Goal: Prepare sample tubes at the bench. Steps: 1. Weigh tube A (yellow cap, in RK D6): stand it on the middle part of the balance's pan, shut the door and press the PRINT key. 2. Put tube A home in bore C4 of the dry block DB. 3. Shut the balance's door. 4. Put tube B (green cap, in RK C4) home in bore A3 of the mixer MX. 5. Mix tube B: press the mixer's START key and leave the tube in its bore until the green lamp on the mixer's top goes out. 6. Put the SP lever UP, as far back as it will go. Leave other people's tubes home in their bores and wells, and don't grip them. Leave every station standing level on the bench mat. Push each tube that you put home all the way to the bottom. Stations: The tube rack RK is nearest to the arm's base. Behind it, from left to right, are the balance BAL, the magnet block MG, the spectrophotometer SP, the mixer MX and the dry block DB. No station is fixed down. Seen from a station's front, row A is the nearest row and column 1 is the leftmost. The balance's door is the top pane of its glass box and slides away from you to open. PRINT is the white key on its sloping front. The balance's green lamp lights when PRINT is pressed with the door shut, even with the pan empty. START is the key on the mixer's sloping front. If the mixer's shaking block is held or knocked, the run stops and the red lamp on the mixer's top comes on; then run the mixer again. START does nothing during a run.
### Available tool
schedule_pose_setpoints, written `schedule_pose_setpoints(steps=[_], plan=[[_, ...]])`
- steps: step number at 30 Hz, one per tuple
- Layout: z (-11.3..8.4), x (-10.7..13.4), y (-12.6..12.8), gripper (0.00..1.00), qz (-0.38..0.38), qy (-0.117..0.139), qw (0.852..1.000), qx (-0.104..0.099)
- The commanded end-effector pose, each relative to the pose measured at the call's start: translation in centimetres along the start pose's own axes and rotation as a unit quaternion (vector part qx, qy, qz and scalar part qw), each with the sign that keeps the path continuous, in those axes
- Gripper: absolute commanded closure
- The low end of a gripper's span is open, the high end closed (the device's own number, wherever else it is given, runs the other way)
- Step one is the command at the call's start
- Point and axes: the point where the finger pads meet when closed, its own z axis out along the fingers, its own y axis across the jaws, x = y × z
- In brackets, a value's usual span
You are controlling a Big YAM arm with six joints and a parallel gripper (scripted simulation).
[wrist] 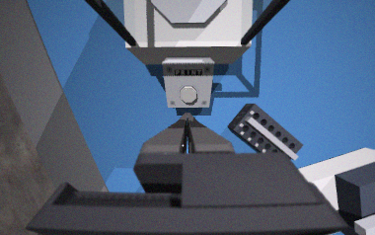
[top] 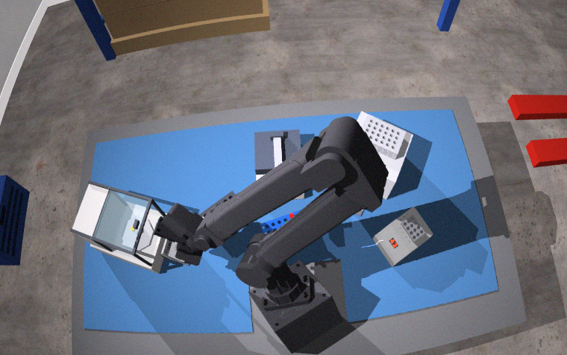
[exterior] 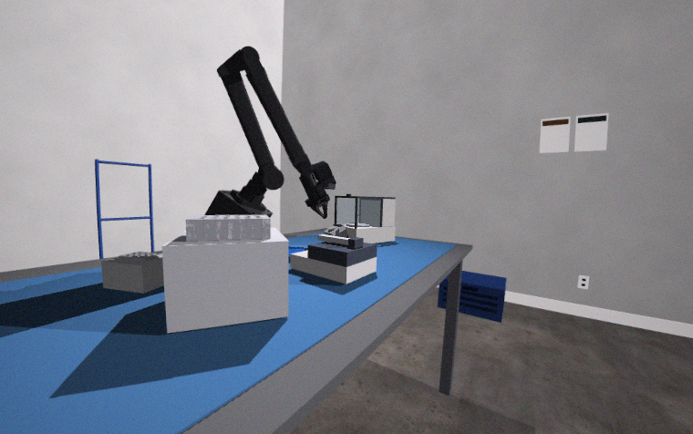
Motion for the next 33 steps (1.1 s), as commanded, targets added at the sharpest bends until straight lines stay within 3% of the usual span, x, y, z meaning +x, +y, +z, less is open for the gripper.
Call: schedule_pose_setpoints(steps=[1,9,18,22,27,33], plan=[[0.7,-1.3,-0.7,1.0,-0.002,-0.016,1.0,0.009],[1.7,-2.5,-1.0,1.0,0.0,-0.025,1.0,0.012],[3.4,-2.2,-1.0,1.0,-0.001,-0.023,1.0,0.011],[3.5,-1.2,-0.6,1.0,-0.003,-0.015,1.0,0.008],[3.2,-1.7,-0.7,1.0,-0.002,-0.024,1.0,0.01],[3.3,-1.3,-0.4,1.0,0.0,-0.016,1.0,0.005]])
